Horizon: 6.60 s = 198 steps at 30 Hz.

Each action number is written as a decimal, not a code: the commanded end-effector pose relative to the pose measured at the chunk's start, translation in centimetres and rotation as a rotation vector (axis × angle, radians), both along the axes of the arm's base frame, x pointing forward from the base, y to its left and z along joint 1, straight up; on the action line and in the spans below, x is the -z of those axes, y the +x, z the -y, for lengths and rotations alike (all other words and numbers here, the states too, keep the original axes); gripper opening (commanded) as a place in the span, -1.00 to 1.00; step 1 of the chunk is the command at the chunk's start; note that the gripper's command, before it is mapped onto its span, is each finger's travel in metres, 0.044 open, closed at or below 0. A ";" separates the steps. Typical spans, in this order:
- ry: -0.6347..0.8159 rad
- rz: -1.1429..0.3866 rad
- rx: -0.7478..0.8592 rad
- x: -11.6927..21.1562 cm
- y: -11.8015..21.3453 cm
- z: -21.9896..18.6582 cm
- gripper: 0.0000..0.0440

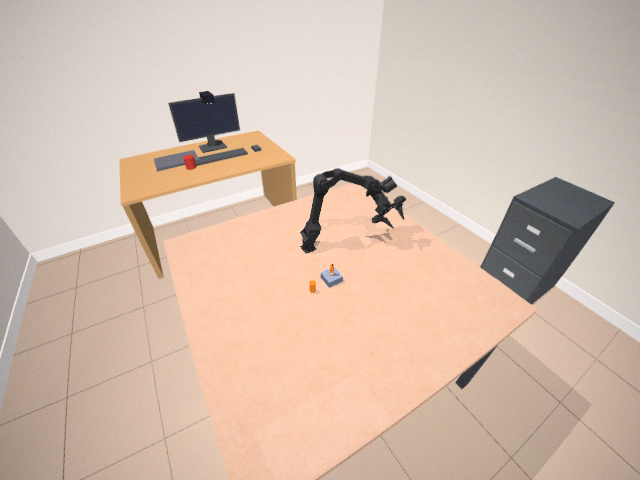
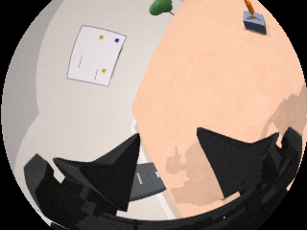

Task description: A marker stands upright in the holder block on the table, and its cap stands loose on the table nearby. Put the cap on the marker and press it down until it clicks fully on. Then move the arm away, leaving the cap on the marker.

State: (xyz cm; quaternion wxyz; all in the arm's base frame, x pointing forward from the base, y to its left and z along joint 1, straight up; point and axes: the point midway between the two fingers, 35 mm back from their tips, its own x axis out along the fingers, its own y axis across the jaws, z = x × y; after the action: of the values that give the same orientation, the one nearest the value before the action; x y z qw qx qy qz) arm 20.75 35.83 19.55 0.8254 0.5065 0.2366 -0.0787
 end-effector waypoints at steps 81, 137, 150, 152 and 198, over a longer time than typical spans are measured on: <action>0.331 -0.639 0.503 -4.3 9.9 24.1 0.50; 0.433 -0.871 0.827 -1.7 9.8 36.8 0.50; 0.438 -0.940 0.883 -0.4 9.4 39.1 0.50; 0.438 -0.951 0.891 -0.2 9.3 39.5 0.50; 0.455 -1.227 0.971 6.8 6.7 45.9 0.46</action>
State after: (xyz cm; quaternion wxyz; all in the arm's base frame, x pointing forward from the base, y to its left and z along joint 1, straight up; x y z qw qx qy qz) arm 27.75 -9.83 13.68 0.3093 0.5797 0.4017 -0.6379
